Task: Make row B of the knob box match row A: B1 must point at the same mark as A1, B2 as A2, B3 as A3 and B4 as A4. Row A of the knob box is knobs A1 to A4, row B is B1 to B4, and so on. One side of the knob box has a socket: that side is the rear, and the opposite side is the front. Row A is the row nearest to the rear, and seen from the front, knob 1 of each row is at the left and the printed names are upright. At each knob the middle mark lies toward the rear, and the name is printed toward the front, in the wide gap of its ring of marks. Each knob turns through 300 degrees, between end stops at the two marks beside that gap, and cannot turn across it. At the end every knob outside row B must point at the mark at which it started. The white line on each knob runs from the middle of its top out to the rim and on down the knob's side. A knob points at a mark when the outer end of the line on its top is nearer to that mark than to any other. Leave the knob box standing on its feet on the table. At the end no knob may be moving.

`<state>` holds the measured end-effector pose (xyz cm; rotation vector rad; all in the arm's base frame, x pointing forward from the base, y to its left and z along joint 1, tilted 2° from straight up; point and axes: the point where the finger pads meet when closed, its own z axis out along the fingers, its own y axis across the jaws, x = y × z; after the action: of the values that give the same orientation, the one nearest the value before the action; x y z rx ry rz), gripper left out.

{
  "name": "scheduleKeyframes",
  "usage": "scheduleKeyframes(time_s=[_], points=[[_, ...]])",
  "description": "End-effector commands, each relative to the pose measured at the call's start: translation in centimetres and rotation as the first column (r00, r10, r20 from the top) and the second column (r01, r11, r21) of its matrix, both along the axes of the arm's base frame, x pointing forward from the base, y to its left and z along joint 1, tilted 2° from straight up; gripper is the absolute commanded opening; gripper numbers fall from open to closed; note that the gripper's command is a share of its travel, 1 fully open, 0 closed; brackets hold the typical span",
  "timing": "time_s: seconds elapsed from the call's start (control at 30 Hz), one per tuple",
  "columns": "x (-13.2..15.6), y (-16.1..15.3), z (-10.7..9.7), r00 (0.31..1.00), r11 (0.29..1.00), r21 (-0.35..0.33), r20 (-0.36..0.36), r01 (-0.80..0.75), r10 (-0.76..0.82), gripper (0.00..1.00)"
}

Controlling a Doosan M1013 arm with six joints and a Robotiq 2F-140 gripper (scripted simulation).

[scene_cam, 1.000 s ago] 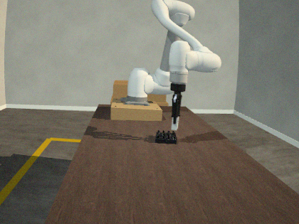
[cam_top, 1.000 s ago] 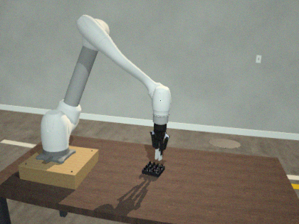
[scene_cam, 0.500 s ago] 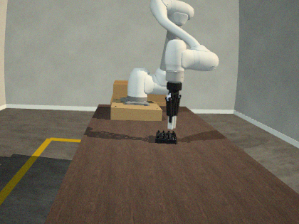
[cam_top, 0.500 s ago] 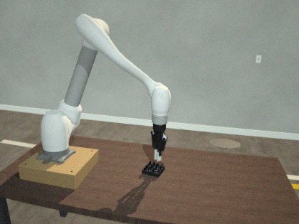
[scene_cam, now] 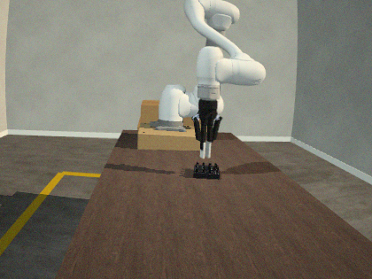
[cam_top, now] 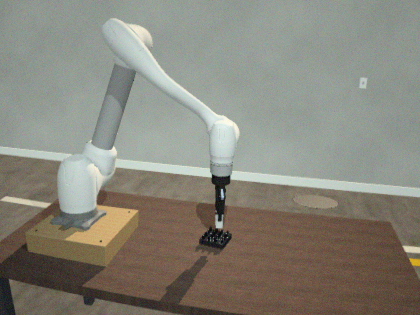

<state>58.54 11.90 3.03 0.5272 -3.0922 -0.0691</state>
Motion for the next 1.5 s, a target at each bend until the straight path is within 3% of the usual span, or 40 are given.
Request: scheduleKeyframes(time_s=[0.0,0.3,1.47], points=[[-0.2,-0.9,0.2,0.988,0.988,-0.012,-0.005,0.155,-0.155,0.12],[-0.6,-2.8,0.6,0.897,0.897,-0.018,-0.013,0.442,-0.442,0.12],[-0.6,-2.8,0.6,0.895,0.895,-0.018,-0.013,0.446,-0.447,0.12]])
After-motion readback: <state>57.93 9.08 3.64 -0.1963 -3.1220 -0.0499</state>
